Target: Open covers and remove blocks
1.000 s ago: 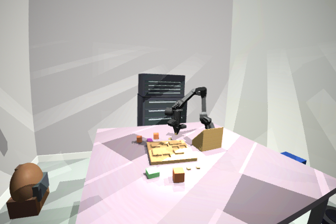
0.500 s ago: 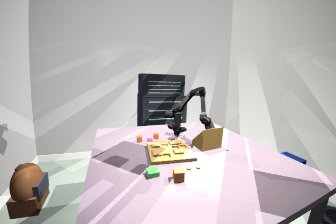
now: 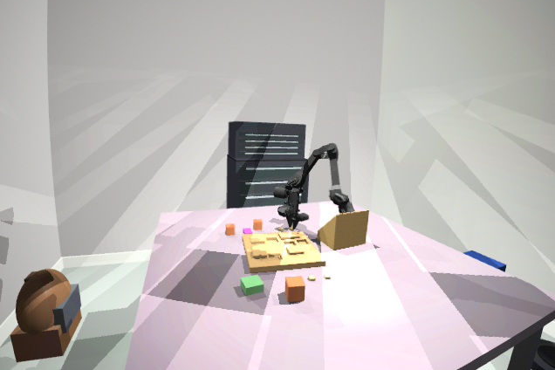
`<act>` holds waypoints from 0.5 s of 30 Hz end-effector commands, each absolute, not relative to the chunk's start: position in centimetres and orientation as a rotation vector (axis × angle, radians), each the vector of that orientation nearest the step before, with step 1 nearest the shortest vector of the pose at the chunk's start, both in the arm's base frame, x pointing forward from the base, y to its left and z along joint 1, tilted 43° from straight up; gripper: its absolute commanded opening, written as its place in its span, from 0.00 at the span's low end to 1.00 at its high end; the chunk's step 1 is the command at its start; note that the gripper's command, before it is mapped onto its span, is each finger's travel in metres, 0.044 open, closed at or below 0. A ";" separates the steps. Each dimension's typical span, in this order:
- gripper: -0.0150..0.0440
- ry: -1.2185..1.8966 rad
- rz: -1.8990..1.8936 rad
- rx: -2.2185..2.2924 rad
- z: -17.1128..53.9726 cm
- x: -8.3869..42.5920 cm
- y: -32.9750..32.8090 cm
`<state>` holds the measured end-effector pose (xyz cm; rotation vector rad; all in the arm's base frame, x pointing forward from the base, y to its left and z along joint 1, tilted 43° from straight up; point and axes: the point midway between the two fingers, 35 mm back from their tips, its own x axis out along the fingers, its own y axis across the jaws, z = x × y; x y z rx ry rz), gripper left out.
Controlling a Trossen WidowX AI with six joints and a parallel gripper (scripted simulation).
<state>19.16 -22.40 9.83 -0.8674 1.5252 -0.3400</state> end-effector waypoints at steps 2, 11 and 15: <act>0.61 1.525 -0.341 -0.867 9.9 19.2 -22.4; 1.00 1.525 -0.340 -0.866 10.0 19.2 -22.3; 1.00 1.525 -0.337 -0.864 10.8 19.3 -21.4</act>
